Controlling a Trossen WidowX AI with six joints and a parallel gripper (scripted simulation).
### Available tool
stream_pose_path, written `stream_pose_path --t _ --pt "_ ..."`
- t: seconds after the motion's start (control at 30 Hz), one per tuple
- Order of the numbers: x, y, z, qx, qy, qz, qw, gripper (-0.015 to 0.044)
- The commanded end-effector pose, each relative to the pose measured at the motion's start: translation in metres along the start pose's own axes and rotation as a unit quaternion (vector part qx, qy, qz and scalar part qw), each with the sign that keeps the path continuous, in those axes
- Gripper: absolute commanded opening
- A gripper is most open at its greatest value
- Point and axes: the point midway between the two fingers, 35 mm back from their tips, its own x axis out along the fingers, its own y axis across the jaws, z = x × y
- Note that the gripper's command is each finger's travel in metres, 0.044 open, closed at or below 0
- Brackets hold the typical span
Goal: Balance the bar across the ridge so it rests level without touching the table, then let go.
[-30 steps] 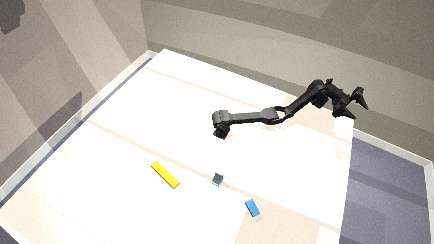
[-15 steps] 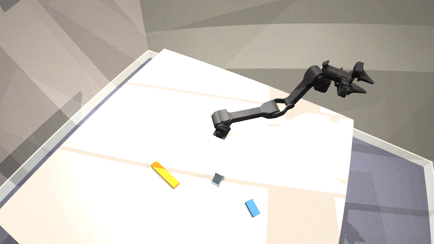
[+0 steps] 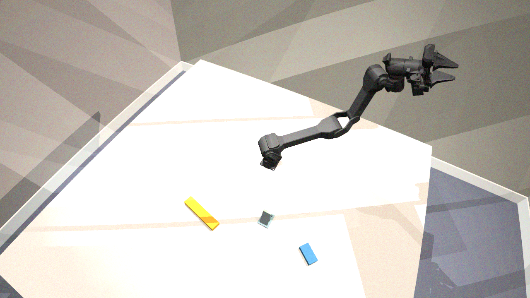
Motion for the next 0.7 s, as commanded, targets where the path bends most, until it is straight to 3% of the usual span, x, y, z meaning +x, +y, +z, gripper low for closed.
stream_pose_path --t 0.0,0.33,0.67 --pt "-0.009 0.039 -0.005 0.032 0.012 0.036 0.999 0.0315" --pt "-0.057 0.167 -0.025 0.159 0.091 0.151 0.971 0.0315" --pt "-0.122 0.291 -0.006 0.28 0.154 0.271 0.908 0.0315"
